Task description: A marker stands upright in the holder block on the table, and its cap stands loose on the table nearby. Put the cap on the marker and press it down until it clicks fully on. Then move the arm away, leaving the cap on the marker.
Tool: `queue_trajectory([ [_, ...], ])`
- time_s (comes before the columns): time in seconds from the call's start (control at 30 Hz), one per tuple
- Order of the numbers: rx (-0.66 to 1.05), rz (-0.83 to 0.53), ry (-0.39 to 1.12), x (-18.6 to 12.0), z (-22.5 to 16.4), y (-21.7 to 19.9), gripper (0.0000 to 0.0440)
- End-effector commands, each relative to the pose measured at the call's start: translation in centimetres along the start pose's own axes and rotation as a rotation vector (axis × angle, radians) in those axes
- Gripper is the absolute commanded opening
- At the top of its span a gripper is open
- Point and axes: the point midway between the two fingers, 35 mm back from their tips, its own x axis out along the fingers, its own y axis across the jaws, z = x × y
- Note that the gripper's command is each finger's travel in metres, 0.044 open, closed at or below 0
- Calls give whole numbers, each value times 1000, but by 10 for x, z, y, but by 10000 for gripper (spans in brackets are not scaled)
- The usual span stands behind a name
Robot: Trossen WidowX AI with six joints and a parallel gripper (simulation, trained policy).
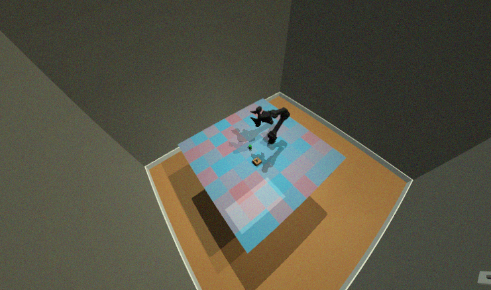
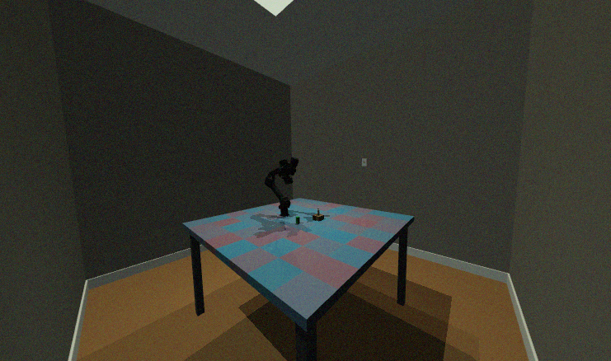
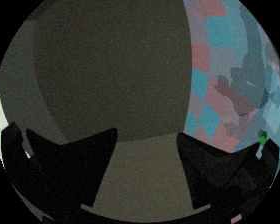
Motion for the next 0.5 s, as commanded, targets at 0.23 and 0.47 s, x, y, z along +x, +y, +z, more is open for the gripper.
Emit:
queue_trajectory([
  [0.23,-33,-68,39,2,-14,-14,302],
  [0.47,-57,-121,58,3,-23,-26,310],
])
